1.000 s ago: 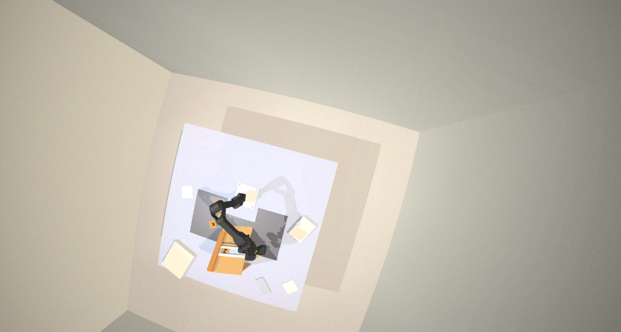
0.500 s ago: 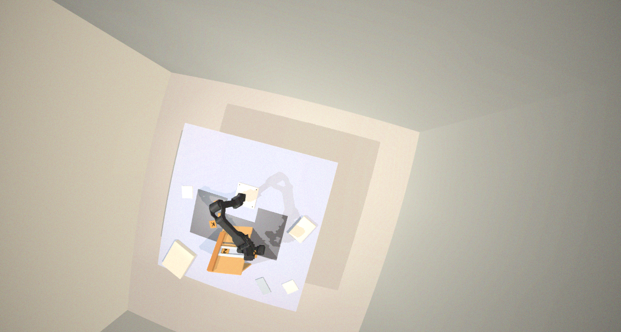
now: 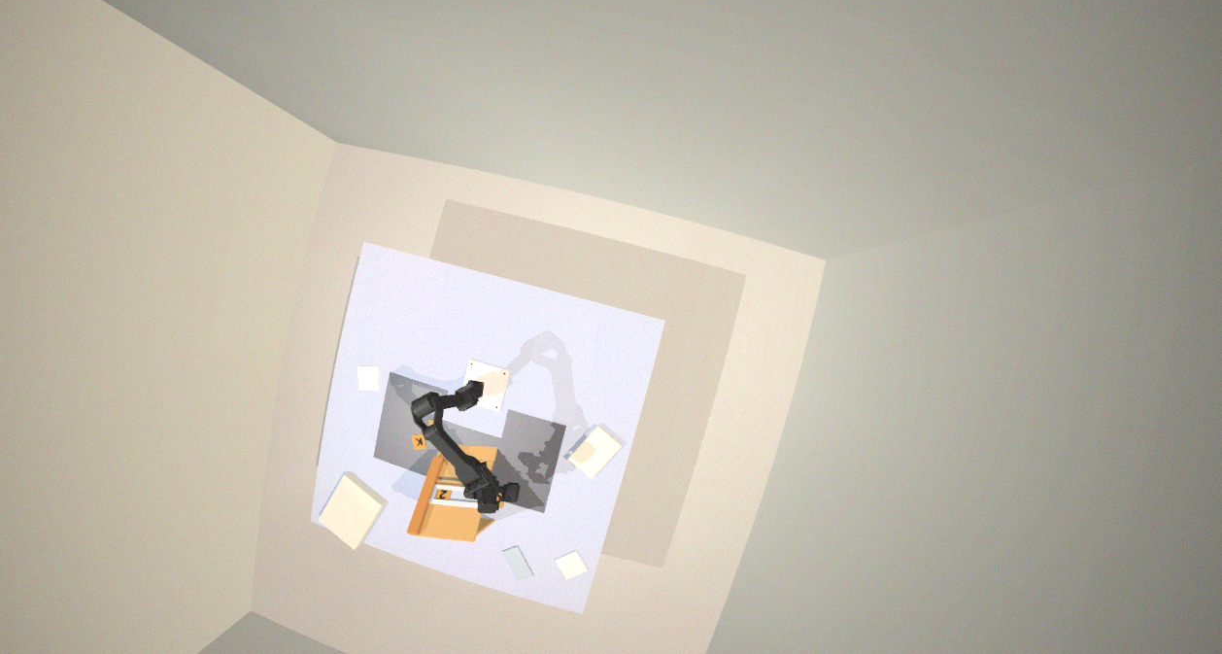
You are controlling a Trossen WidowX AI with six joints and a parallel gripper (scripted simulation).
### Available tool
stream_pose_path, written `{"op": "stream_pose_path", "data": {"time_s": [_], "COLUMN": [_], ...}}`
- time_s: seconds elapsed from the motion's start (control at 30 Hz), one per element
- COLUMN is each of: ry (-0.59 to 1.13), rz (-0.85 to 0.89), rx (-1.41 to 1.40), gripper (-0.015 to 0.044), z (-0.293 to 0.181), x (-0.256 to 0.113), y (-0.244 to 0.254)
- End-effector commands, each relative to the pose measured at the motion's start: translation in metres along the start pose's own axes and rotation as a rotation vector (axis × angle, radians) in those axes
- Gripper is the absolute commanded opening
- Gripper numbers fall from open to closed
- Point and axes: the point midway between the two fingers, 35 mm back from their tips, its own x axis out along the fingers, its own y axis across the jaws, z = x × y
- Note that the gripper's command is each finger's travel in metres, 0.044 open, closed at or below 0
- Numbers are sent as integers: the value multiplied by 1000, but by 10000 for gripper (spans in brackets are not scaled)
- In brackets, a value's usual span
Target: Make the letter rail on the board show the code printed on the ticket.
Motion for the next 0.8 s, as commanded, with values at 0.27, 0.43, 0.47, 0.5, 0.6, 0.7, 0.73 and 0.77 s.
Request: {"op": "stream_pose_path", "data": {"time_s": [0.27, 0.43, 0.47, 0.5, 0.6, 0.7, 0.73, 0.77], "ry": [0, 0, 0, 0, -1, -1, -1, -1], "rz": [3, 3, 3, 3, 3, 3, 3, 3], "rx": [-2, -2, -2, -2, -3, -3, -3, -3], "gripper": [0, 0, 0, 0, 0, 0, 0, 0], "z": [0, 0, 0, 0, 0, 0, 0, 0], "x": [0, 0, 0, 0, 0, 0, 0, 0], "y": [-6, -8, -9, -9, -11, -12, -13, -13]}}
